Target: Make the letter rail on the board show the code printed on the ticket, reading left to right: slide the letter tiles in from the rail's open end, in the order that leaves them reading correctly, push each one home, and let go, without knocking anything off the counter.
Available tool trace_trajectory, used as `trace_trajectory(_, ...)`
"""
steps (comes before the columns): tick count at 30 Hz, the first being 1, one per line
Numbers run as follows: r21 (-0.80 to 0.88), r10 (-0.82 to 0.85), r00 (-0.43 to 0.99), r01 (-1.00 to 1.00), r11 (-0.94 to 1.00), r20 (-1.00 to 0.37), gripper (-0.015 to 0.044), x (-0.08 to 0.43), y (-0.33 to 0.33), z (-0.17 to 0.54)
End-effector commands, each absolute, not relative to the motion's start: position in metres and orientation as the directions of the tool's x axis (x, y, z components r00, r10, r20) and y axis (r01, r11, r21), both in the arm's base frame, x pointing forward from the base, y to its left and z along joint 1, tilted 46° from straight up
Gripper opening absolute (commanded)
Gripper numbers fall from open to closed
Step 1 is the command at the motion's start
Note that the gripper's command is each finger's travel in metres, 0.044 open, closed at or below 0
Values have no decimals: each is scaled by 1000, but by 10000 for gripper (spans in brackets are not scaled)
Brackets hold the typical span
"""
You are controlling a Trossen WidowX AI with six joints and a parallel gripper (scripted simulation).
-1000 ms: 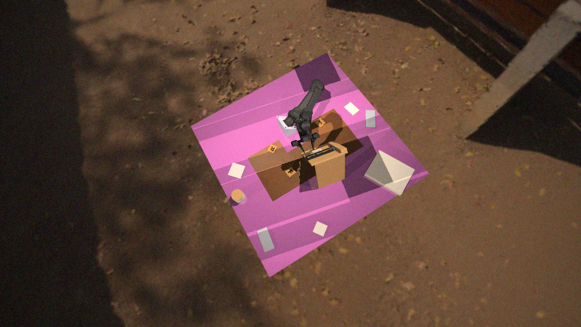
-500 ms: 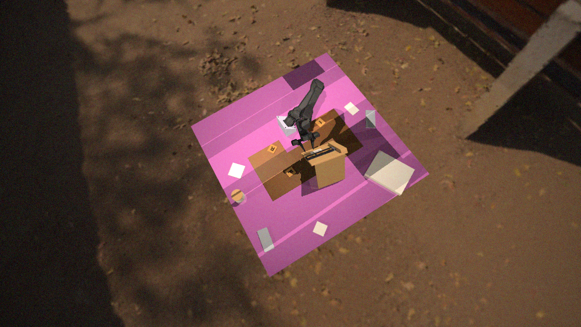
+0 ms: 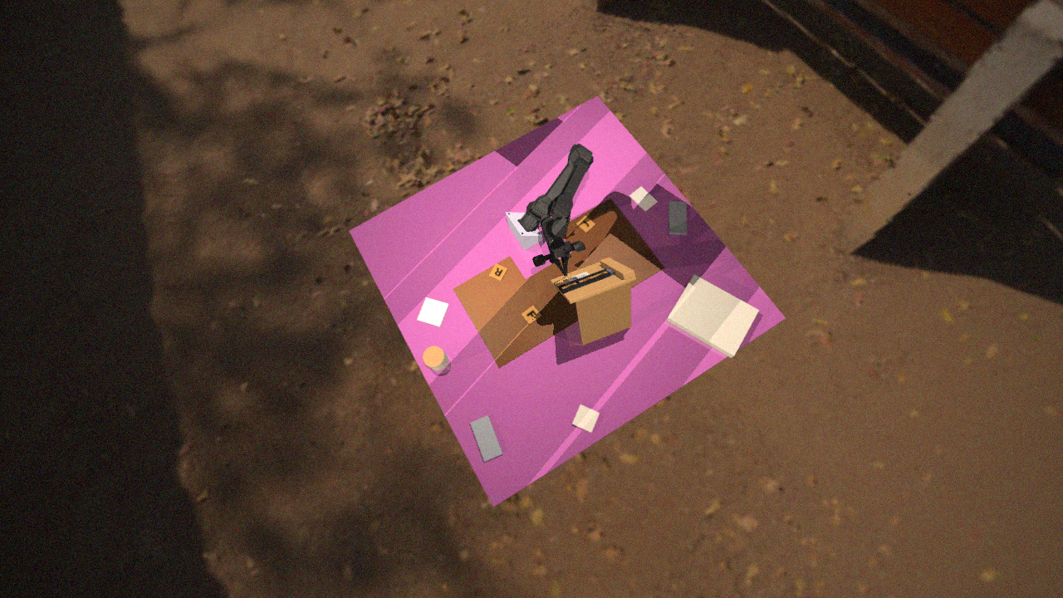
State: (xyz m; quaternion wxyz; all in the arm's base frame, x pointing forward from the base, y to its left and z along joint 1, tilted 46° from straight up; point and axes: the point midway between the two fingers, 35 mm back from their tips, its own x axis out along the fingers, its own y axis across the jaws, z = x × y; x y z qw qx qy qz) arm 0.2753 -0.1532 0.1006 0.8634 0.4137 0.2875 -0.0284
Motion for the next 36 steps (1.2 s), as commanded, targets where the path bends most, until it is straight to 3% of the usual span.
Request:
trace_trajectory(1,698,189,833,287,656,-520,0,275,-153,100)
trace_trajectory(13,657,398,587,329,679,-705,0,292,-181,84)
trace_trajectory(22,693,605,345,278,665,-718,0,293,-189,80)
trace_trajectory(36,695,609,340,277,664,-717,0,296,-188,78)
